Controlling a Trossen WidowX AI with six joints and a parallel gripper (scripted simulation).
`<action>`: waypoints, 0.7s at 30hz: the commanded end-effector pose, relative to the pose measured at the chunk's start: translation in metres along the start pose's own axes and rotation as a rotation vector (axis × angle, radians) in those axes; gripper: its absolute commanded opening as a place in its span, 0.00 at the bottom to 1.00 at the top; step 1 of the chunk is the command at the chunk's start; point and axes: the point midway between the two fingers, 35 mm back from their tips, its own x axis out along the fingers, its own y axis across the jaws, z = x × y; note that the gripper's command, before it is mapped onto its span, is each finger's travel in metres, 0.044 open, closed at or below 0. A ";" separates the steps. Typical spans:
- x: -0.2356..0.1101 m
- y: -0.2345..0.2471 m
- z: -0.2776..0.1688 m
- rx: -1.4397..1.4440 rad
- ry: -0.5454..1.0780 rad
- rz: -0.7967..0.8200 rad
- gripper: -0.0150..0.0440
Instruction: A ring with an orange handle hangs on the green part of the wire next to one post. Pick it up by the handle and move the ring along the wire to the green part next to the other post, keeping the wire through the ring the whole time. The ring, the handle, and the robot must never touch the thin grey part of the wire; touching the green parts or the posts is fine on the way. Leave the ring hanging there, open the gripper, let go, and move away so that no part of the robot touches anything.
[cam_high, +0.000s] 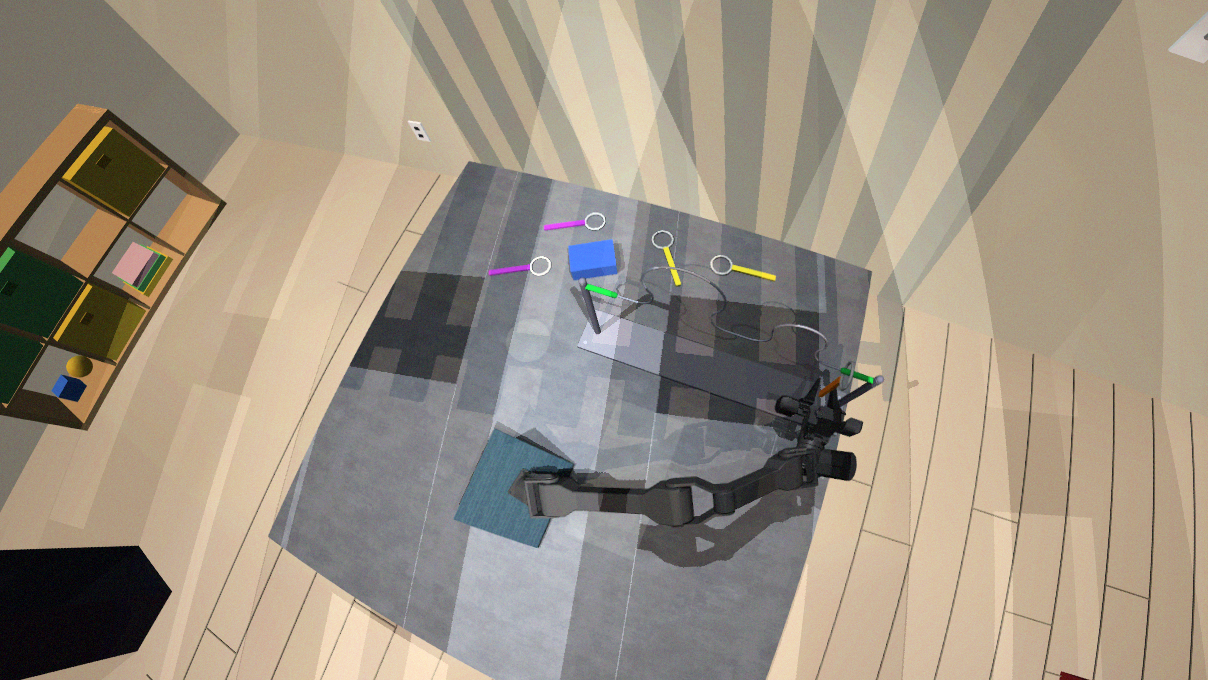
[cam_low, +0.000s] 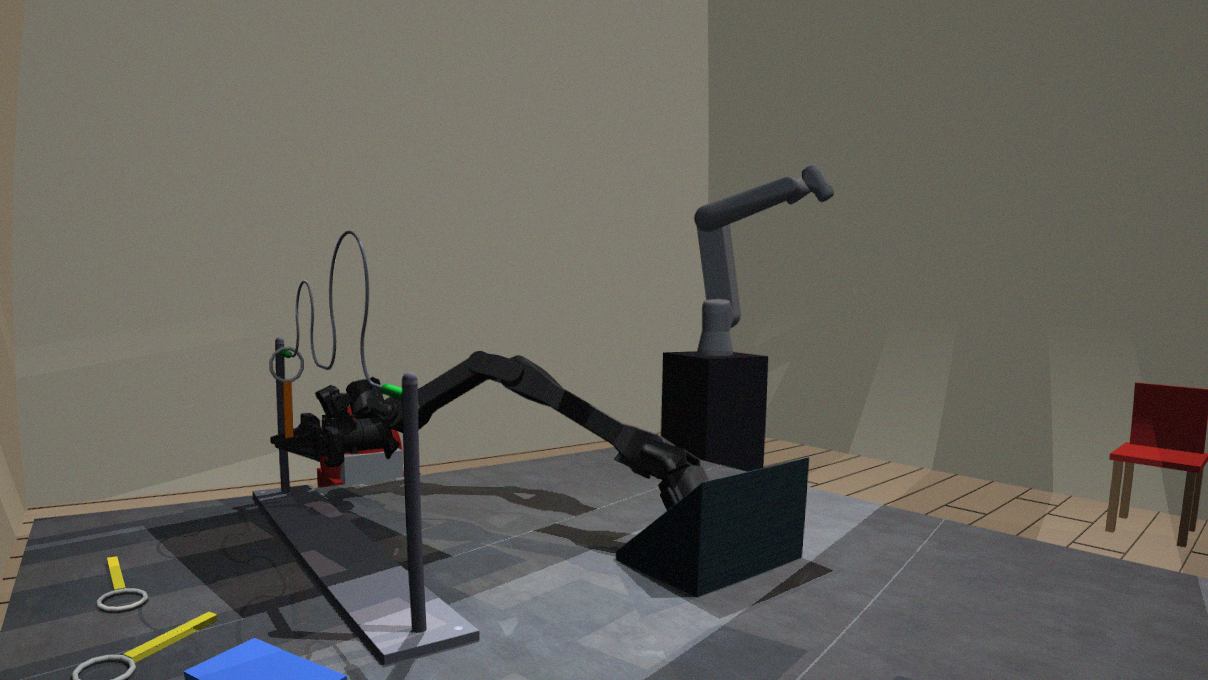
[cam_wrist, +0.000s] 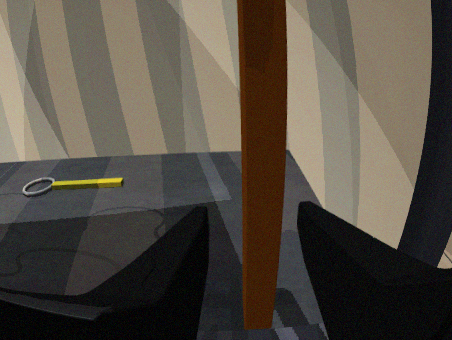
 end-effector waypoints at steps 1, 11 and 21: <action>0.000 0.000 0.000 0.000 0.000 0.000 0.44; 0.000 0.000 0.000 0.000 0.000 0.000 0.00; 0.000 0.001 0.011 0.004 0.000 0.004 0.00</action>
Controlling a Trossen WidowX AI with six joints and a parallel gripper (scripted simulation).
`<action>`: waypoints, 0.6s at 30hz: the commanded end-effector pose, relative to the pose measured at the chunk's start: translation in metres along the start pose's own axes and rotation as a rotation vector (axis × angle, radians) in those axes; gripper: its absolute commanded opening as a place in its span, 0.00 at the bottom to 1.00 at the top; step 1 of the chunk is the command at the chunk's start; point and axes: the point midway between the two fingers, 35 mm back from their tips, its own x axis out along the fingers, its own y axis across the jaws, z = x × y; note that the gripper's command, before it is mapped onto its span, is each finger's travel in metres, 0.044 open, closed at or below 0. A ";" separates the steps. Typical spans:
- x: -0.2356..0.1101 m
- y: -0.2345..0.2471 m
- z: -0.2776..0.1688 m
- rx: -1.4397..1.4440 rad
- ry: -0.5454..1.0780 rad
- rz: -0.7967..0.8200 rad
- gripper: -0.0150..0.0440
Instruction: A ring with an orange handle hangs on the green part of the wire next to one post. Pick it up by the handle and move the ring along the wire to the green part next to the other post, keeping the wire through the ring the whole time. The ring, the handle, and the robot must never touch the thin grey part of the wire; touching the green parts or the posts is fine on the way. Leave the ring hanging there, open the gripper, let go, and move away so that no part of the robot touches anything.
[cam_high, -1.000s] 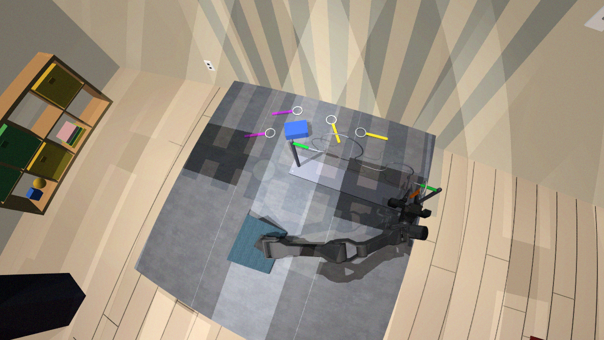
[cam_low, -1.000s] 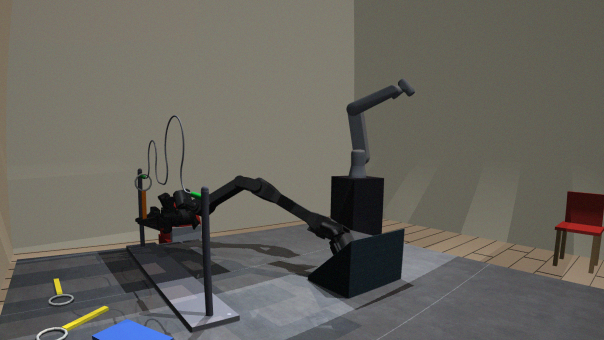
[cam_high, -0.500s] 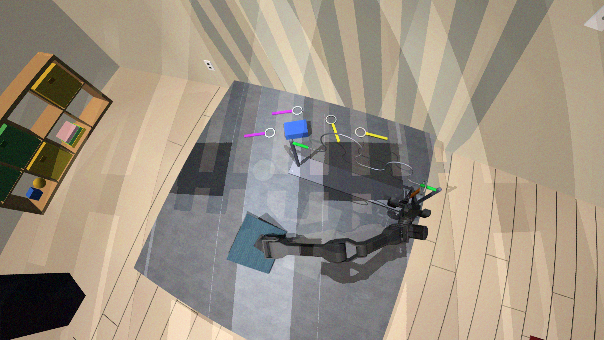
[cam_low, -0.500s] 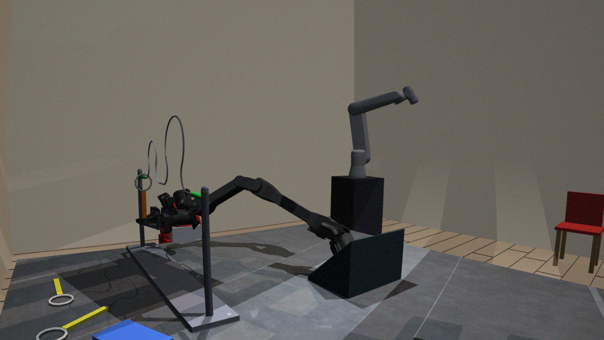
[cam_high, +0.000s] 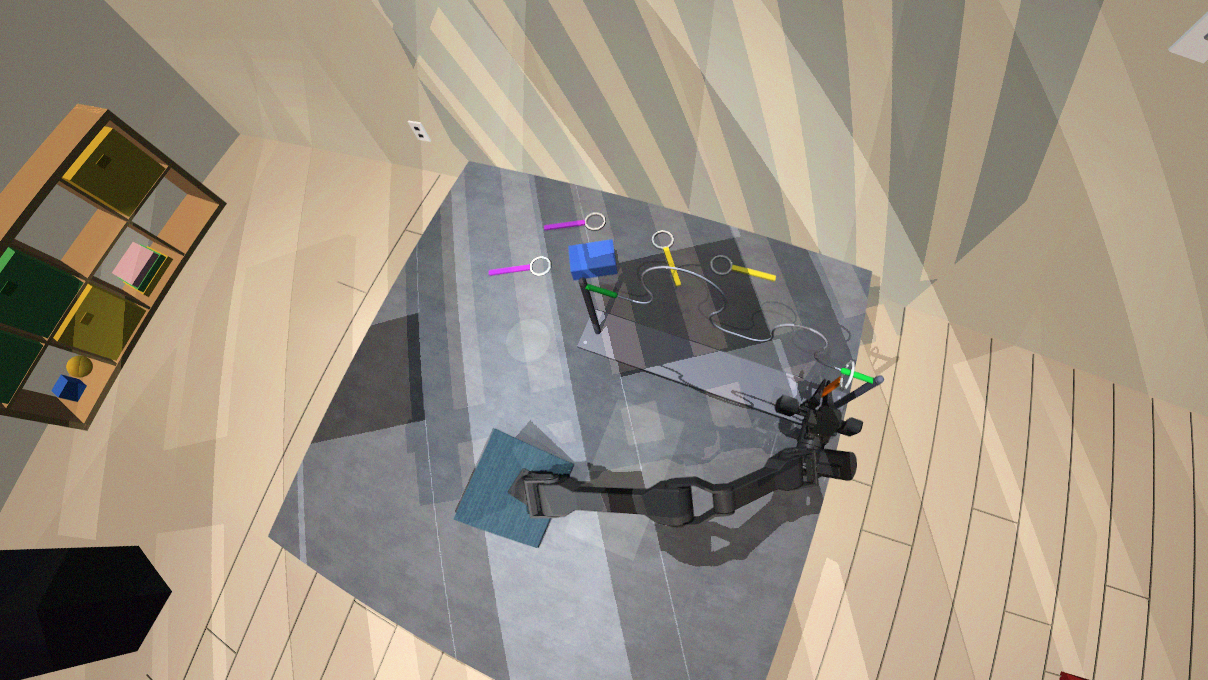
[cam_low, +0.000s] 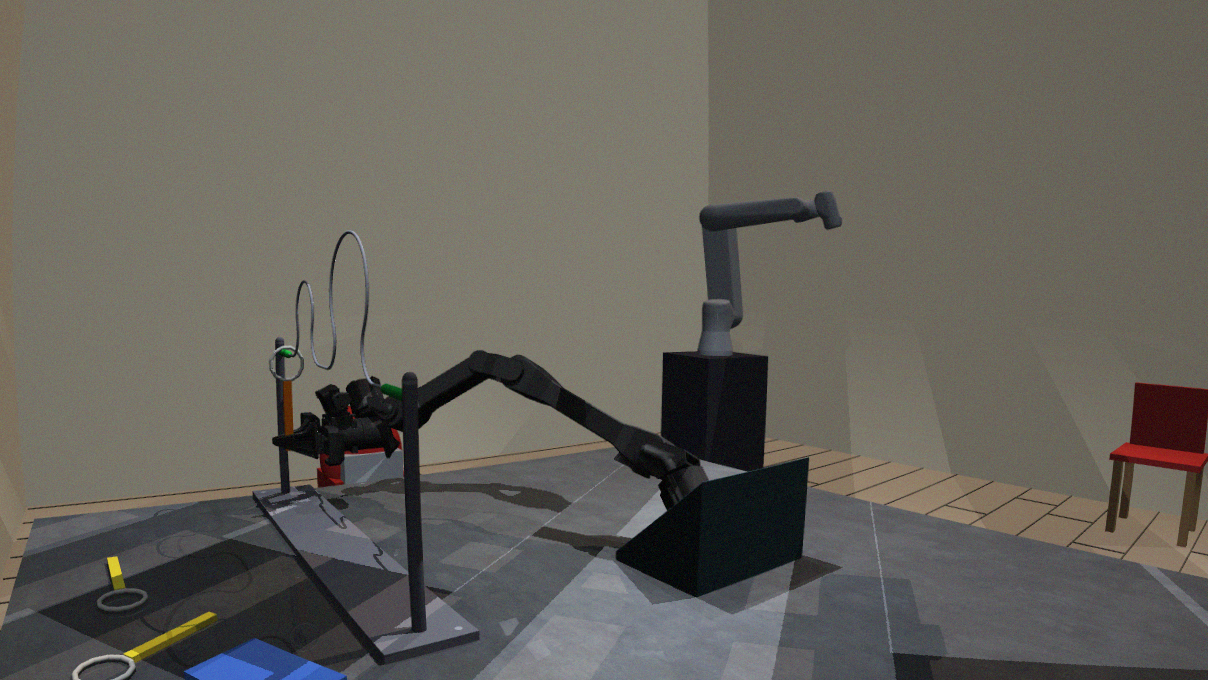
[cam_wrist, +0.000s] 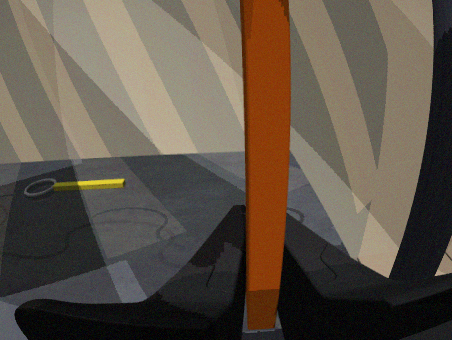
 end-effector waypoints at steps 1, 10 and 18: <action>0.000 0.002 0.012 0.003 -0.001 0.004 0.00; 0.000 0.002 0.016 0.004 -0.001 0.005 0.00; 0.000 0.002 0.016 0.004 -0.001 0.005 0.00</action>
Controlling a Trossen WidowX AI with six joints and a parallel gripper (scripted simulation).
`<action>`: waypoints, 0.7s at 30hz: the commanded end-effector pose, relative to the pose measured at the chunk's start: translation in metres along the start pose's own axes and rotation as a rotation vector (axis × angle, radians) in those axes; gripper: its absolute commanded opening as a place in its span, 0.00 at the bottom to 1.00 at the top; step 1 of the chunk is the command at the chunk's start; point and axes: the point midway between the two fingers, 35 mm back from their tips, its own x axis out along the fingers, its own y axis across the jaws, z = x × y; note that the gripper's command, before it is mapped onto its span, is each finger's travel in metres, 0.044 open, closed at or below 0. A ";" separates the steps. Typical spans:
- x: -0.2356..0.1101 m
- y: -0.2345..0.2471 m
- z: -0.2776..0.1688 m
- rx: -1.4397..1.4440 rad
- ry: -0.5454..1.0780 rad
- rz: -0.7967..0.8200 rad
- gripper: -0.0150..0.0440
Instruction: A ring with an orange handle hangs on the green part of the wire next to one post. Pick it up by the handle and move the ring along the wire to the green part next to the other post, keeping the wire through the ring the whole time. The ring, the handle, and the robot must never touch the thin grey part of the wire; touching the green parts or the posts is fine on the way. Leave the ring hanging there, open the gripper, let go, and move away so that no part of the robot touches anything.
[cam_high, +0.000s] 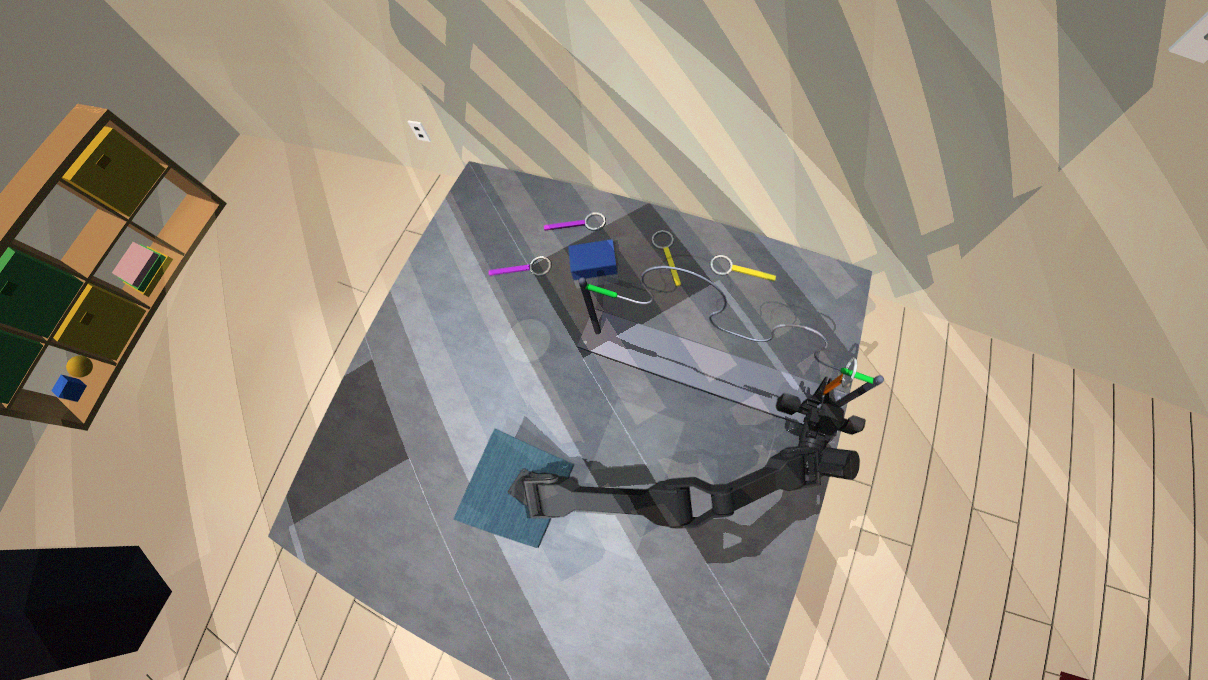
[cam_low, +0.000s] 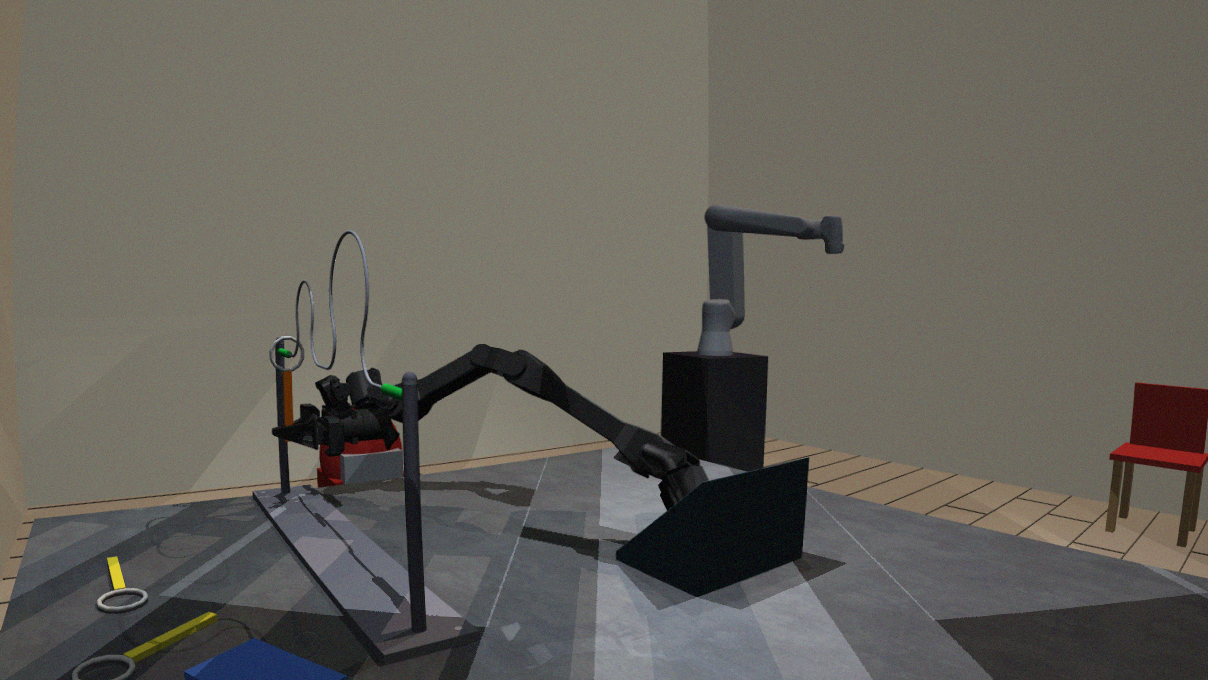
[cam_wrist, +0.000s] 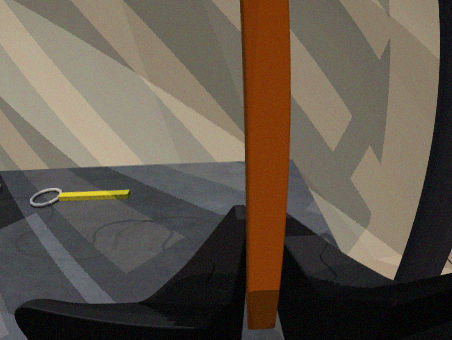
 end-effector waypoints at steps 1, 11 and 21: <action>0.000 0.000 0.000 0.001 0.003 -0.001 0.00; 0.000 0.000 0.000 0.001 0.003 -0.001 0.00; -0.001 0.001 0.000 0.001 0.013 -0.001 0.00</action>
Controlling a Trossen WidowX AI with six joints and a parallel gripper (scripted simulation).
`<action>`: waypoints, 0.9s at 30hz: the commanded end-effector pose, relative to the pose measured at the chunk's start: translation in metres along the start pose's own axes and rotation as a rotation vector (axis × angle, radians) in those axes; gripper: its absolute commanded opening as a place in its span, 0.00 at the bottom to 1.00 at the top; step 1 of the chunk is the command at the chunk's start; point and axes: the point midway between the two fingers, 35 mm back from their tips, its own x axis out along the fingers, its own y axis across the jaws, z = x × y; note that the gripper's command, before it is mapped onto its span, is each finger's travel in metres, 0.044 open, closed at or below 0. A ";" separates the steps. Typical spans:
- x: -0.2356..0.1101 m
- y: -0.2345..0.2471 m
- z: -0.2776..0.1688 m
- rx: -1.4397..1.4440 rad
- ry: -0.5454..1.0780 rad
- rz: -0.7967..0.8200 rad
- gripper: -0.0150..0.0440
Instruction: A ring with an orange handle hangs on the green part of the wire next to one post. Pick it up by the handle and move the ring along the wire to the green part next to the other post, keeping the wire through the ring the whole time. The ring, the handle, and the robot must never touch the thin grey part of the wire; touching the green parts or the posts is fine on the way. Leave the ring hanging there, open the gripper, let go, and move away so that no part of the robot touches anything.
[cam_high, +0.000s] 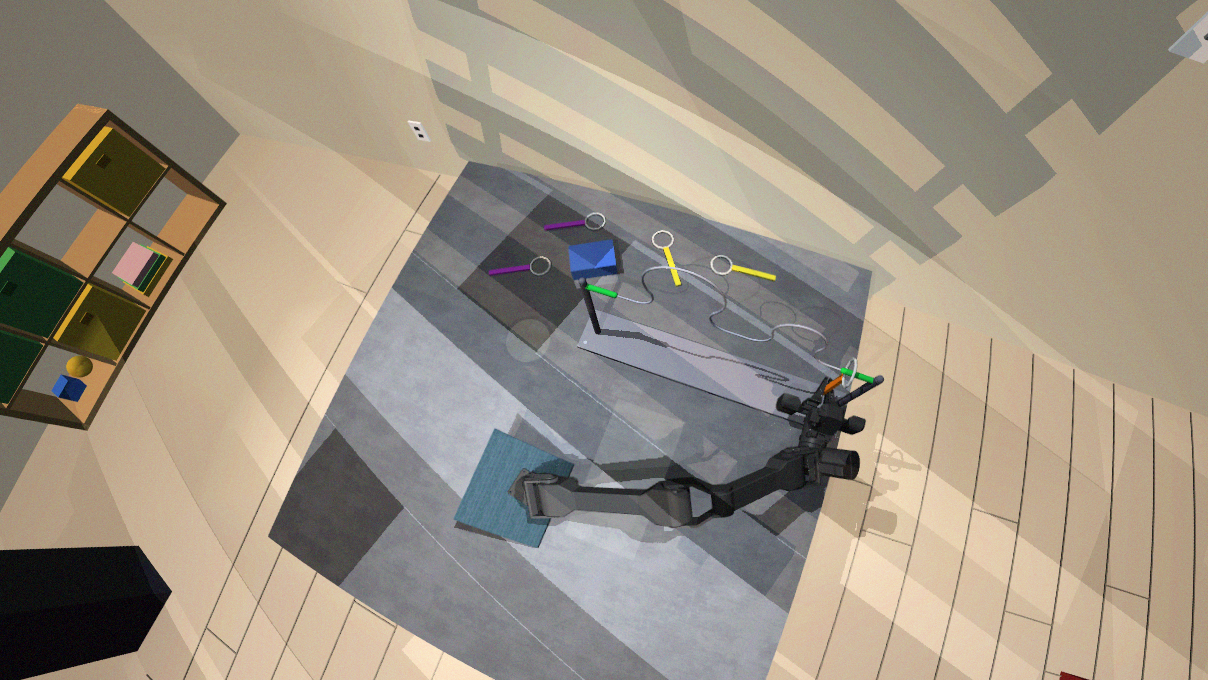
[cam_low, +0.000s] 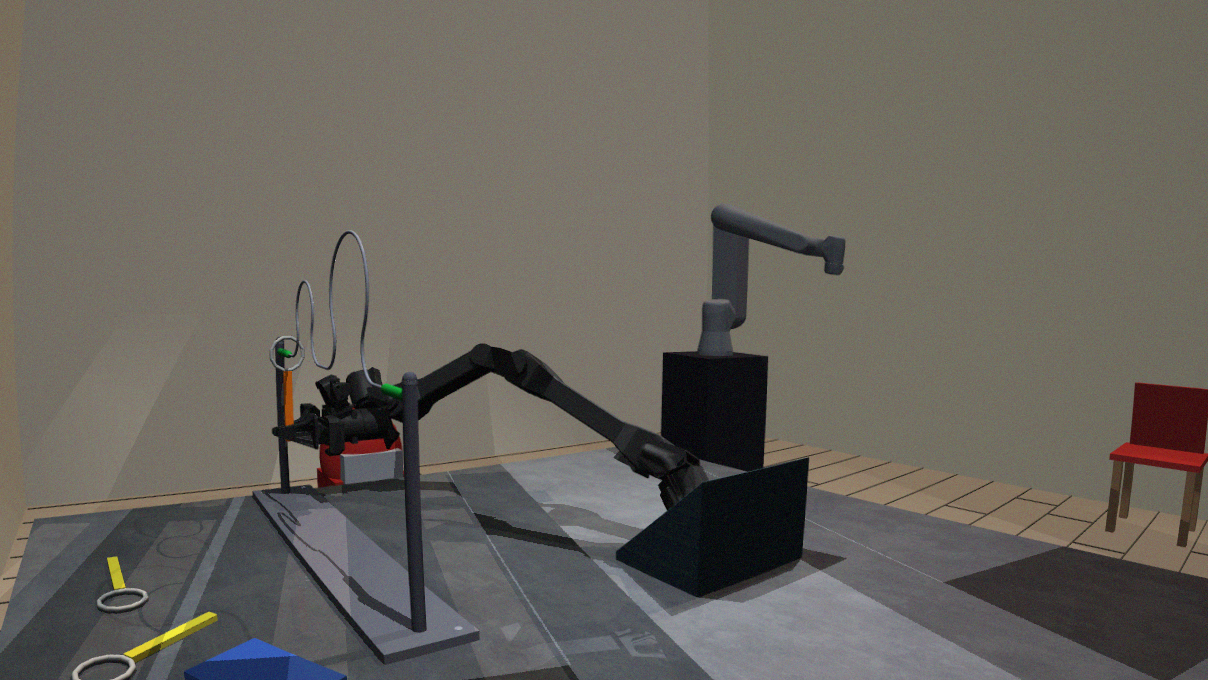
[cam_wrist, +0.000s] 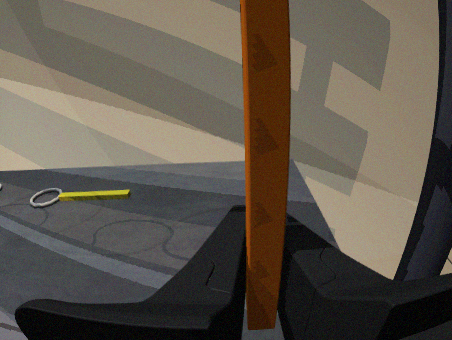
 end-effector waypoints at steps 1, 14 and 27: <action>-0.002 0.001 0.000 0.000 0.021 -0.001 0.00; -0.031 0.014 0.005 0.004 0.248 0.001 0.00; -0.058 0.029 0.016 0.024 0.480 0.010 0.00</action>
